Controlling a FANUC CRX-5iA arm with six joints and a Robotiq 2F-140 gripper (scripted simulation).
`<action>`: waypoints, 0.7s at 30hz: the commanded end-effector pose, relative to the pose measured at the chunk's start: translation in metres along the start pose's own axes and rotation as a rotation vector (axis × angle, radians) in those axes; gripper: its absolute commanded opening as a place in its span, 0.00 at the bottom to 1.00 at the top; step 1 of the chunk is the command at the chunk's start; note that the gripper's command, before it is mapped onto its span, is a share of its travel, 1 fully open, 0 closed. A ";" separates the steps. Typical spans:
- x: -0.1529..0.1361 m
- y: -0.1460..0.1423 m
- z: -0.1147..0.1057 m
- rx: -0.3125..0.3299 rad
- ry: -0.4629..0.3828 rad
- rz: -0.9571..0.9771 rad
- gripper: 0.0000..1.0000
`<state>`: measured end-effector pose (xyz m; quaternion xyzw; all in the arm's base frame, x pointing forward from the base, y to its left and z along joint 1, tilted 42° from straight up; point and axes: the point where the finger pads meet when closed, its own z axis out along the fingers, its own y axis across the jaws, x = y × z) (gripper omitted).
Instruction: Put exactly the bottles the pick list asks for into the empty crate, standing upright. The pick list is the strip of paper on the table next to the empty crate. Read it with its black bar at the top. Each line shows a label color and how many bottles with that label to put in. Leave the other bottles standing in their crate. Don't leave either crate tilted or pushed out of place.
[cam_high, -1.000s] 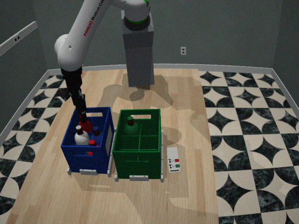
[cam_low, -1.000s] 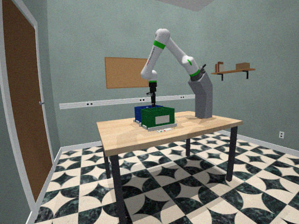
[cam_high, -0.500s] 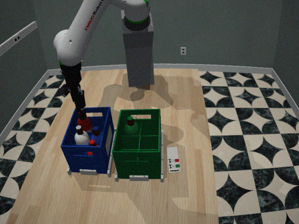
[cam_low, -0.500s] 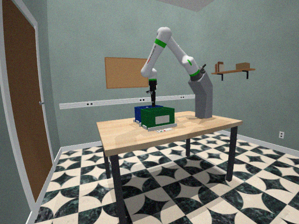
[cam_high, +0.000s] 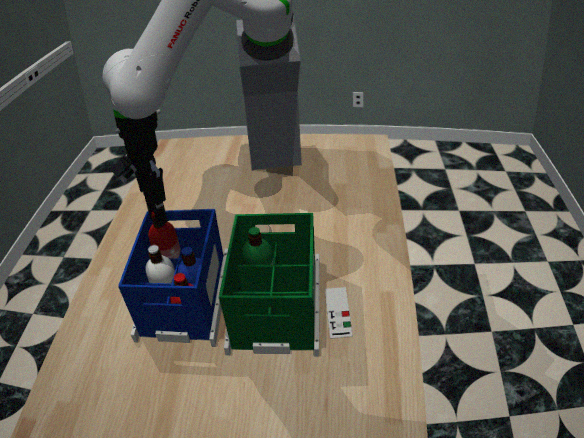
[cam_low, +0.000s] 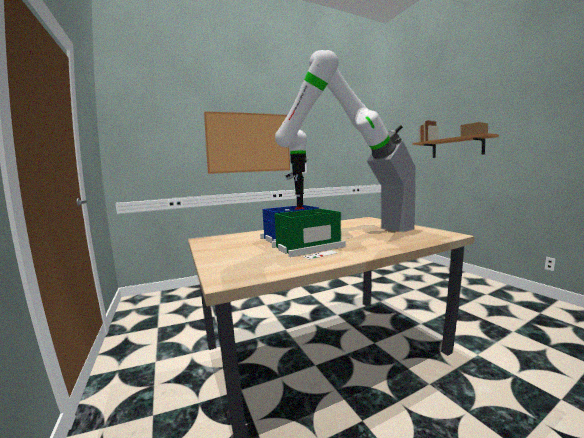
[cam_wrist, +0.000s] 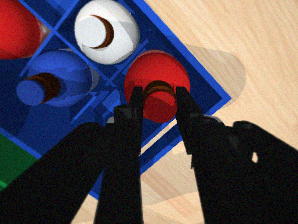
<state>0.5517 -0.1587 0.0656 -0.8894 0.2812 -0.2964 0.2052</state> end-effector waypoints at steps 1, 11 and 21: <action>0.001 0.000 -0.005 0.000 0.001 0.000 0.10; 0.001 0.000 -0.018 0.000 0.001 0.000 0.10; 0.001 0.000 -0.035 0.000 0.001 0.000 0.10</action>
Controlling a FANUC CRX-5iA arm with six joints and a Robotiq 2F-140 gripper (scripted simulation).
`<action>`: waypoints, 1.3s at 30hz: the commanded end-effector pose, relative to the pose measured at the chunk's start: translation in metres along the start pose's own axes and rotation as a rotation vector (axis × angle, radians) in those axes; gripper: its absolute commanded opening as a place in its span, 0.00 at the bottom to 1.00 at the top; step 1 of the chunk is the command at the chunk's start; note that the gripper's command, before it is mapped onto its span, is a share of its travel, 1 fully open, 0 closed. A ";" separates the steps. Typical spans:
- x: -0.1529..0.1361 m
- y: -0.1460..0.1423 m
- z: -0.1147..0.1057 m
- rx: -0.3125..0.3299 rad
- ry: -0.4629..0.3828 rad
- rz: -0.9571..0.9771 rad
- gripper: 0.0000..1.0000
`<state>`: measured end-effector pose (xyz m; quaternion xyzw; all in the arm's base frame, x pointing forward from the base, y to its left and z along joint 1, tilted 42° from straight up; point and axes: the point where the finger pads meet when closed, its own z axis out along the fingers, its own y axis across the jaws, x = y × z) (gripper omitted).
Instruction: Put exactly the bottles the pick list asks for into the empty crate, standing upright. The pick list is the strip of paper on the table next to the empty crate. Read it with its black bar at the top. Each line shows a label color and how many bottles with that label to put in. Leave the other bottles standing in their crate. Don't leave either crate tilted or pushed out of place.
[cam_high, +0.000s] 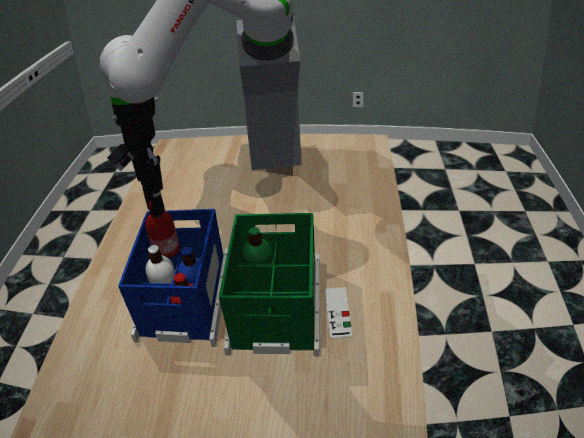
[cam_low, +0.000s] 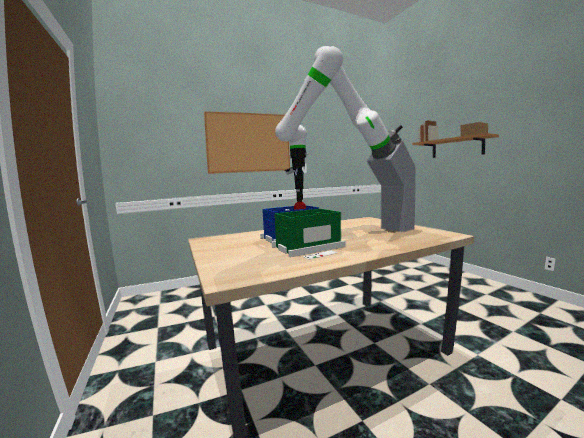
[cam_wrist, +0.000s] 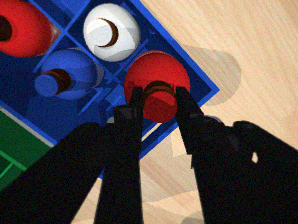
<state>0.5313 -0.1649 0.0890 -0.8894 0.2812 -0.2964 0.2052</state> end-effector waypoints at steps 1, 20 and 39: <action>0.001 0.000 -0.005 0.000 0.001 0.000 0.10; 0.001 0.000 -0.030 0.000 0.001 0.000 0.10; 0.001 0.000 -0.058 0.000 0.001 0.000 0.10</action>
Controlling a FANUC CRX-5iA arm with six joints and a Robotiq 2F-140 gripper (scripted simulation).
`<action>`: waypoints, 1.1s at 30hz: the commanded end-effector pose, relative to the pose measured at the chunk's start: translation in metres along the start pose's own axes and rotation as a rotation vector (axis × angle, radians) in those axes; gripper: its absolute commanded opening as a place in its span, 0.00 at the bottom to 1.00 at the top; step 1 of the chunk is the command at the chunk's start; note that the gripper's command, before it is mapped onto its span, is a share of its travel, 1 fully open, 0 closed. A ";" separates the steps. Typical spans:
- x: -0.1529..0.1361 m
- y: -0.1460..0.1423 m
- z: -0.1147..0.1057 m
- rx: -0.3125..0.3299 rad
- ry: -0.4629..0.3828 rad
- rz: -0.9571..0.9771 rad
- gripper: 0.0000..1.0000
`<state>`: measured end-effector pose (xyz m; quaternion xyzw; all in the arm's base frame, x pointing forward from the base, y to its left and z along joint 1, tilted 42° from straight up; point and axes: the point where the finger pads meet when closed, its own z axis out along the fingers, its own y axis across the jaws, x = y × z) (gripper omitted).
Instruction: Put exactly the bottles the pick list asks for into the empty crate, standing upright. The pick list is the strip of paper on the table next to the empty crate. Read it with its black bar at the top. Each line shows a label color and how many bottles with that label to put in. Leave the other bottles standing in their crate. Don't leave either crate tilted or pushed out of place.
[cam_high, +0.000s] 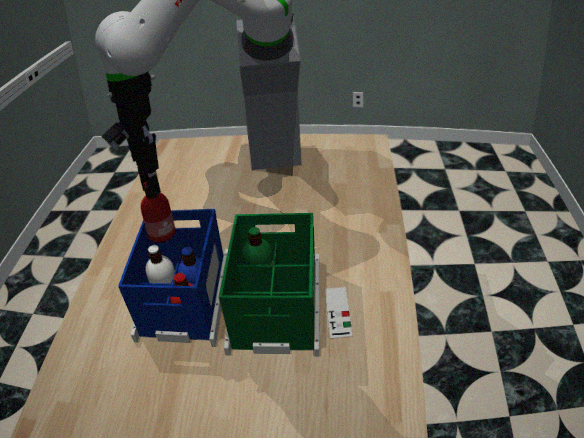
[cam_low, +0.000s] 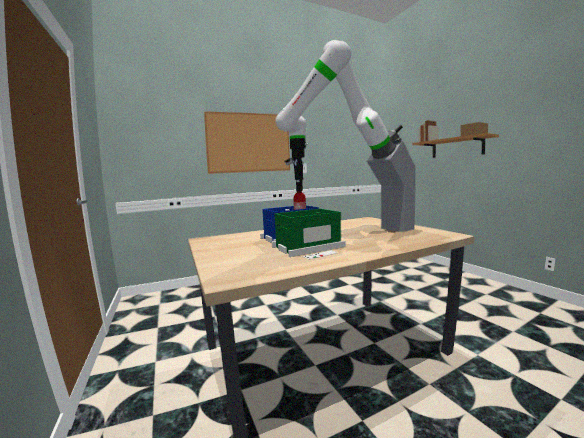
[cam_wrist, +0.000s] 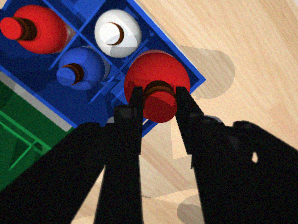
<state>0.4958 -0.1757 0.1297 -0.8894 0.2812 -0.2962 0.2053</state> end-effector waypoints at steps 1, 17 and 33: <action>0.001 0.000 -0.005 0.000 0.002 -0.001 0.10; 0.001 0.000 -0.028 0.000 0.002 -0.001 0.10; 0.001 0.000 -0.050 0.000 0.002 -0.001 0.10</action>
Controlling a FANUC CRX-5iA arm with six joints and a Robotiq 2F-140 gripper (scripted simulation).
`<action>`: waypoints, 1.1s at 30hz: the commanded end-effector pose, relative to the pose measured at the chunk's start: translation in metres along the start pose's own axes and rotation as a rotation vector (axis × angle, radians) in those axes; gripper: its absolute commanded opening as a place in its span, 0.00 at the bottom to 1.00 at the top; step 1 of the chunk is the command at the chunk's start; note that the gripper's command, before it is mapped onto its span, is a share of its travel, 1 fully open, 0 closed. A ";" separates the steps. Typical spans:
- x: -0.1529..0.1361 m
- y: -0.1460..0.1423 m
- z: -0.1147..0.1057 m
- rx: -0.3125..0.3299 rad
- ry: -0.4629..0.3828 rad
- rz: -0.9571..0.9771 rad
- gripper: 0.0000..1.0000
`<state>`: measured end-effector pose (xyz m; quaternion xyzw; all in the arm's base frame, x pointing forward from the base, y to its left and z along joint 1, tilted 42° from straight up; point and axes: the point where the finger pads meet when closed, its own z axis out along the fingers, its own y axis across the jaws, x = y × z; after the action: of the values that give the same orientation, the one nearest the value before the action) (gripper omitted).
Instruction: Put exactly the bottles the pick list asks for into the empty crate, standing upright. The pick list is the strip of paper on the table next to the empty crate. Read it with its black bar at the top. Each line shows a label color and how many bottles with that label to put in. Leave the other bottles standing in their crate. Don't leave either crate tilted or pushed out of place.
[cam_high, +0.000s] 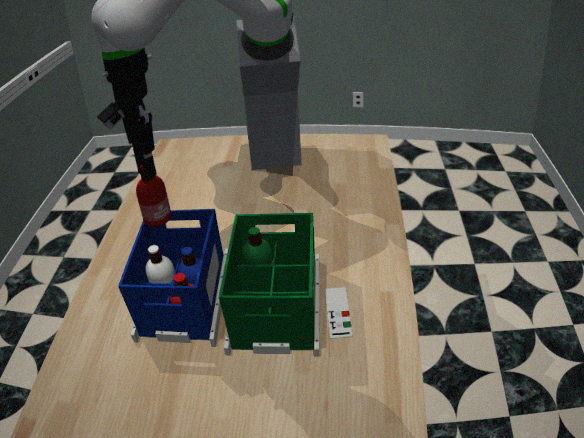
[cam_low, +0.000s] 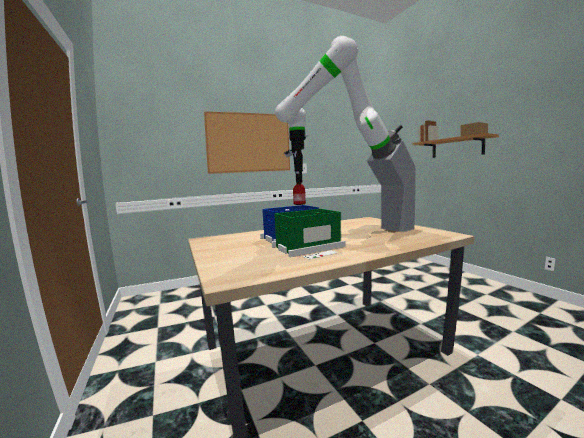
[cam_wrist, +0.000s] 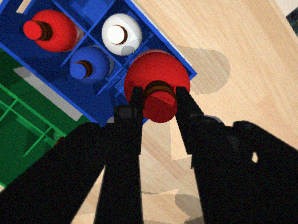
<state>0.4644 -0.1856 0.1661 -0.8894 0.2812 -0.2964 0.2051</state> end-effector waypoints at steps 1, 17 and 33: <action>0.001 0.000 -0.001 0.000 0.001 0.000 0.10; -0.006 -0.019 -0.001 0.000 0.001 0.000 0.10; -0.015 -0.045 -0.001 0.000 0.001 0.000 0.10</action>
<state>0.4705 -0.1417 0.1841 -0.8893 0.2809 -0.2965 0.2057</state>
